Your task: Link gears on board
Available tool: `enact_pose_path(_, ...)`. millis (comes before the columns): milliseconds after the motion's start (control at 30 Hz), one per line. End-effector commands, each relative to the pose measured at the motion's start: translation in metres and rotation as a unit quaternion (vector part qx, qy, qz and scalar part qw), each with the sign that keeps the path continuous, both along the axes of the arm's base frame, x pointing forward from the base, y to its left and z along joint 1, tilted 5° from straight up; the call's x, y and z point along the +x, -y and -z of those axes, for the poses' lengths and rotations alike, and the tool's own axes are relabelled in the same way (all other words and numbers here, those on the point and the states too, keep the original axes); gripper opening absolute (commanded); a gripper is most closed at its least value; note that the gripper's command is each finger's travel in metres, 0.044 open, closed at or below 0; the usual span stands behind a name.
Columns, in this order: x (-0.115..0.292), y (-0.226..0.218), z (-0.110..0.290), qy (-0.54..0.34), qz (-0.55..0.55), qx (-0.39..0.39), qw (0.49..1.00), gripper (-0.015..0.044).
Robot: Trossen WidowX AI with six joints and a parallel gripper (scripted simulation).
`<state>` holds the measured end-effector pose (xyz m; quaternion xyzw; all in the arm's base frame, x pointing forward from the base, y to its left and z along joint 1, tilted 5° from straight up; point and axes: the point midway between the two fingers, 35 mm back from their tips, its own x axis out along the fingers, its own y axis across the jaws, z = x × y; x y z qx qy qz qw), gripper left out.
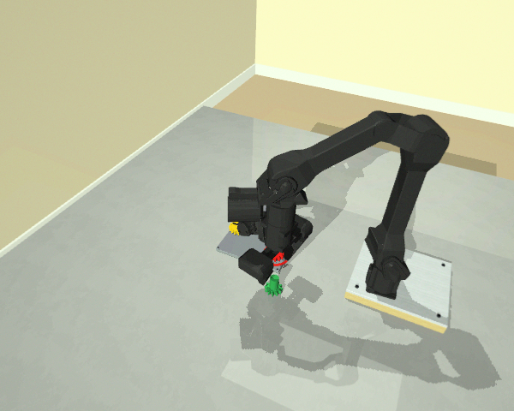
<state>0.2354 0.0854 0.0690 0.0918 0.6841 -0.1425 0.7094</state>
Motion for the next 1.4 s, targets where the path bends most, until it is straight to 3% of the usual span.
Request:
enact_pose_path(0,-0.002,0.000,0.006,-0.005,0.002,0.000,1.000,0.0440)
enact_pose_path(833,-0.001,0.002,0.033,-0.005,0.002,0.000,1.000,0.0440)
enact_pose_path(1300,-0.001,0.002,0.033,-0.005,0.002,0.000,1.000,0.0072)
enact_pose_path(1367,-0.001,0.002,0.033,-0.005,0.002,0.000,1.000,0.0059)
